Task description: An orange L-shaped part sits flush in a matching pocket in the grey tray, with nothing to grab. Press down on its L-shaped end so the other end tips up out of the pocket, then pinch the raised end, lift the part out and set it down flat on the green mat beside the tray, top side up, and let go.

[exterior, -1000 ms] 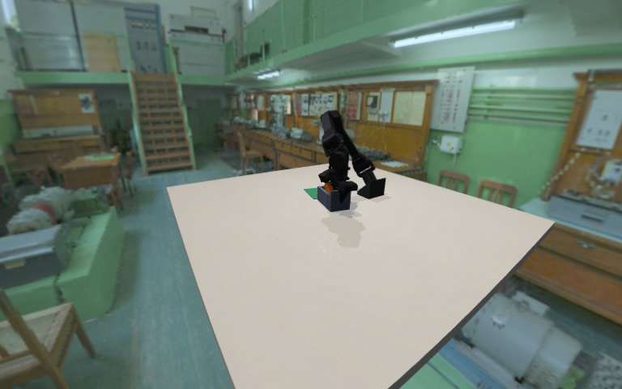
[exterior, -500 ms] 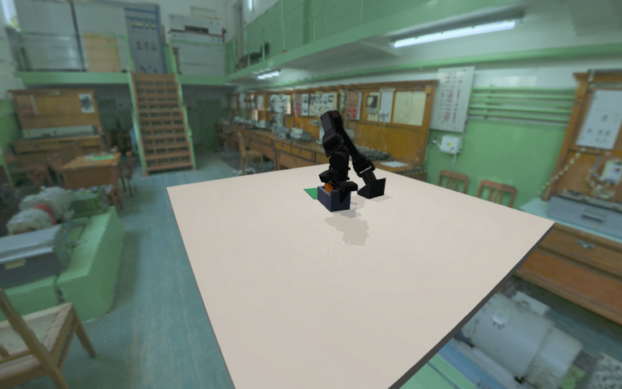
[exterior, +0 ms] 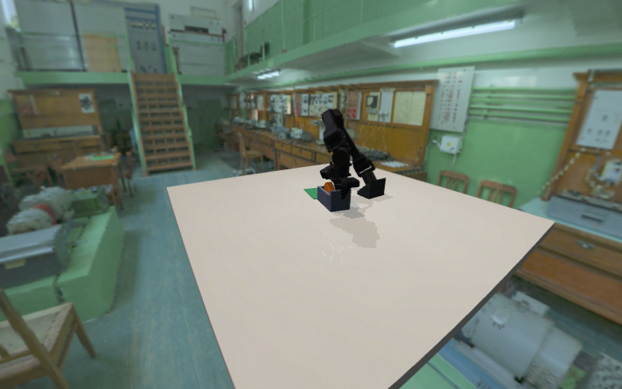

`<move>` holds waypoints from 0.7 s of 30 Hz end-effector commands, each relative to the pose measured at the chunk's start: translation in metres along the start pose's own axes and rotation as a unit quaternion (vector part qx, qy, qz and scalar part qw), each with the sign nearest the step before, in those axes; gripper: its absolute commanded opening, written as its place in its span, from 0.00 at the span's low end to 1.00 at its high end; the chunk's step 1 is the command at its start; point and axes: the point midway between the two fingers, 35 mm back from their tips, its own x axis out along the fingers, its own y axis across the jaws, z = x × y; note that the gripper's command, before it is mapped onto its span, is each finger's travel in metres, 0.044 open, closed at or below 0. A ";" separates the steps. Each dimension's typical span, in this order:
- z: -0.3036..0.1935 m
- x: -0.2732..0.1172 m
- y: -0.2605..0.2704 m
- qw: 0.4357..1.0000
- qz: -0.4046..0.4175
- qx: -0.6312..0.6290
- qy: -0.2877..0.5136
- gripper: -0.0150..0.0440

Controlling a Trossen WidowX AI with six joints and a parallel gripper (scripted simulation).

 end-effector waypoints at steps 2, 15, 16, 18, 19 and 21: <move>0.002 -0.039 -0.001 1.000 0.004 0.002 0.000 0.56; 0.000 -0.084 -0.006 1.000 0.008 -0.001 -0.008 0.56; 0.000 -0.084 -0.006 1.000 0.008 -0.001 -0.008 0.56; 0.000 -0.084 -0.006 1.000 0.008 -0.001 -0.008 0.56; 0.000 -0.084 -0.006 1.000 0.008 -0.001 -0.008 0.56; 0.000 -0.084 -0.006 1.000 0.008 -0.001 -0.008 0.56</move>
